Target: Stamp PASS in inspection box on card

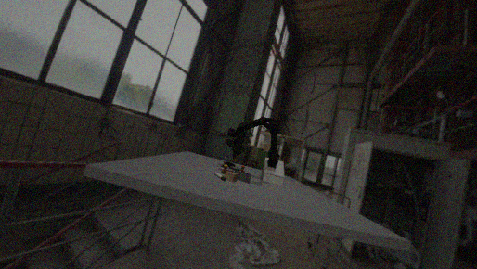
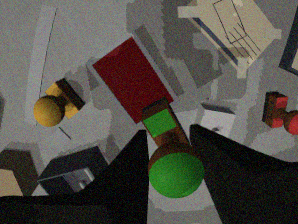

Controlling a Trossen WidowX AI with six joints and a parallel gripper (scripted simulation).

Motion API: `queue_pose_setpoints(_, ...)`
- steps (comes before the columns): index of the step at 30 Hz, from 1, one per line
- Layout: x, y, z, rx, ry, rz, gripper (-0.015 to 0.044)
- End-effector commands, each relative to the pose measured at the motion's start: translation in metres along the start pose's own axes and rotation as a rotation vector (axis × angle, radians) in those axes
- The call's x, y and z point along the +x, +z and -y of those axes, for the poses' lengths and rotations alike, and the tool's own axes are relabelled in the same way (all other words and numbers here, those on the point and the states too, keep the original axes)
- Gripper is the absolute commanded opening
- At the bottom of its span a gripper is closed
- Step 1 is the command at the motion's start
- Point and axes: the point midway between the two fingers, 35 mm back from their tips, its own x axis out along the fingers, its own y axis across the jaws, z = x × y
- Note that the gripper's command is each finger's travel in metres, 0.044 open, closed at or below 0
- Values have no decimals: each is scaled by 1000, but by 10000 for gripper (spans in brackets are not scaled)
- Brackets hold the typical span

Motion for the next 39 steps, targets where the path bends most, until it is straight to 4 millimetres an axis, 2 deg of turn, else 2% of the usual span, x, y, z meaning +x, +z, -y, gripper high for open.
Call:
queue_pose_setpoints(1,0,-14,-9,2,3,0,0)
queue_pose_setpoints(13,2,-61,-31,2,9,-4,0)
queue_pose_setpoints(25,6,-107,-41,2,19,-11,0)
queue_pose_setpoints(30,8,-110,-41,2,19,-11,0)
queue_pose_setpoints(39,22,-108,-40,1,15,-10,0)
